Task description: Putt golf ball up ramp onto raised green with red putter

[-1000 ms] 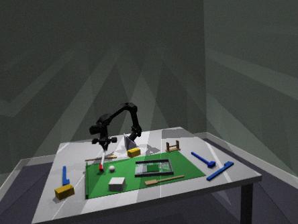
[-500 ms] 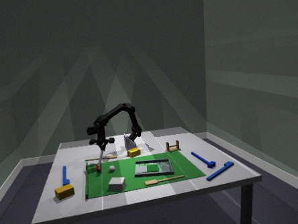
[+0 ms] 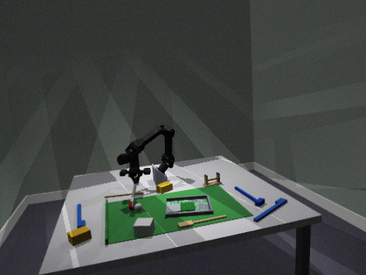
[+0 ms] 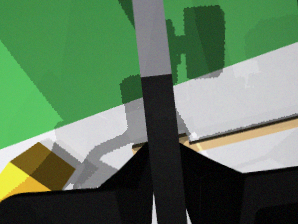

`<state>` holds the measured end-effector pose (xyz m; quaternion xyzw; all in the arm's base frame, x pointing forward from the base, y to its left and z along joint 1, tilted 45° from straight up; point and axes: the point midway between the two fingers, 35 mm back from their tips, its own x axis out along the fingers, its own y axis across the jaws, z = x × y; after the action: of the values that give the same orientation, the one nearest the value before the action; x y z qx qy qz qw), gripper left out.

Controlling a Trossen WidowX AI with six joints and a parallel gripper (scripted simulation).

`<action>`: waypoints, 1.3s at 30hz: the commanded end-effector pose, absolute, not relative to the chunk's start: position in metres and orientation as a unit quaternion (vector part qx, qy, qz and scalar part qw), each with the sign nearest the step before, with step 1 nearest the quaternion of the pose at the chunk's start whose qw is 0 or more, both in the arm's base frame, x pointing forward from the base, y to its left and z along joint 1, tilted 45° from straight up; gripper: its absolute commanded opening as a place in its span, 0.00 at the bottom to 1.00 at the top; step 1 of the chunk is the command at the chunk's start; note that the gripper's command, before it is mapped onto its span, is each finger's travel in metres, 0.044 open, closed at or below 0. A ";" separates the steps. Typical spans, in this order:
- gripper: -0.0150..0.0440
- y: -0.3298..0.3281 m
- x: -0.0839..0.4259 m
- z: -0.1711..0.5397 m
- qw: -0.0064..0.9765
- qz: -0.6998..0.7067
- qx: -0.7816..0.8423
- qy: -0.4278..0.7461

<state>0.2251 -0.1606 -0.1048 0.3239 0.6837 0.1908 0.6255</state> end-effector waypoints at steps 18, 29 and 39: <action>0.25 -0.146 0.233 -0.027 0.625 0.196 0.325 0.682; 0.25 -0.145 0.231 -0.028 0.622 0.195 0.329 0.683; 0.25 -0.145 0.231 -0.028 0.622 0.195 0.329 0.683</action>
<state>0.2307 -0.1448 -0.0273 0.3284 0.6839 0.1960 0.6212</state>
